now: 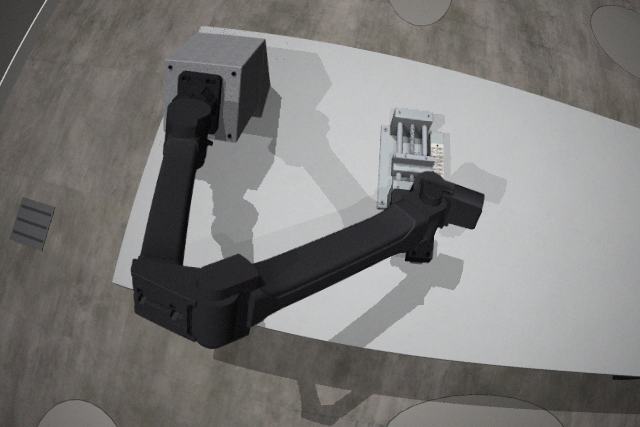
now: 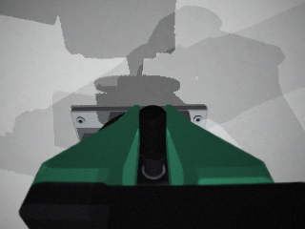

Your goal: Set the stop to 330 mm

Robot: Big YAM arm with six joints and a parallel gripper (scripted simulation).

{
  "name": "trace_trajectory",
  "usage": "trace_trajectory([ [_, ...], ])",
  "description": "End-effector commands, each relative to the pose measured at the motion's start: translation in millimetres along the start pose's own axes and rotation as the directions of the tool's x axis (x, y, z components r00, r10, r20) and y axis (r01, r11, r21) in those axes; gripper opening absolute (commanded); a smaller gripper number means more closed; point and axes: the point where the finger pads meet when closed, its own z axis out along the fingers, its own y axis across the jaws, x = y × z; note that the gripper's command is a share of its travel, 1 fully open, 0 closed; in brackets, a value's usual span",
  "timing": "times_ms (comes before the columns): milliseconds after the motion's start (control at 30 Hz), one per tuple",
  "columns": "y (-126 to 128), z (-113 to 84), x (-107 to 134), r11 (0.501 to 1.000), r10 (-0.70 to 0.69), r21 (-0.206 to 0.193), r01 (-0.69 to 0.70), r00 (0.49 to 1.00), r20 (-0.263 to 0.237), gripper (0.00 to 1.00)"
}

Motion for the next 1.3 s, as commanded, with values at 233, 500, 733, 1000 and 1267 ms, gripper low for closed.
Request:
trace_trajectory([
  [233,-12.8,0.6,-6.9,1.0,0.008,-0.004,-0.008,1.0,0.002,0.06],
  [500,-21.4,4.2,-6.7,1.0,0.002,0.005,-0.002,1.0,0.003,0.06],
  [733,-20.9,6.5,-7.2,1.0,0.008,-0.003,-0.008,1.0,0.004,0.06],
  [1000,-26.2,13.2,-3.4,1.0,-0.003,0.004,0.003,1.0,0.002,0.06],
  [1267,-28.4,15.6,-2.8,1.0,-0.002,0.003,0.002,1.0,0.001,0.06],
])
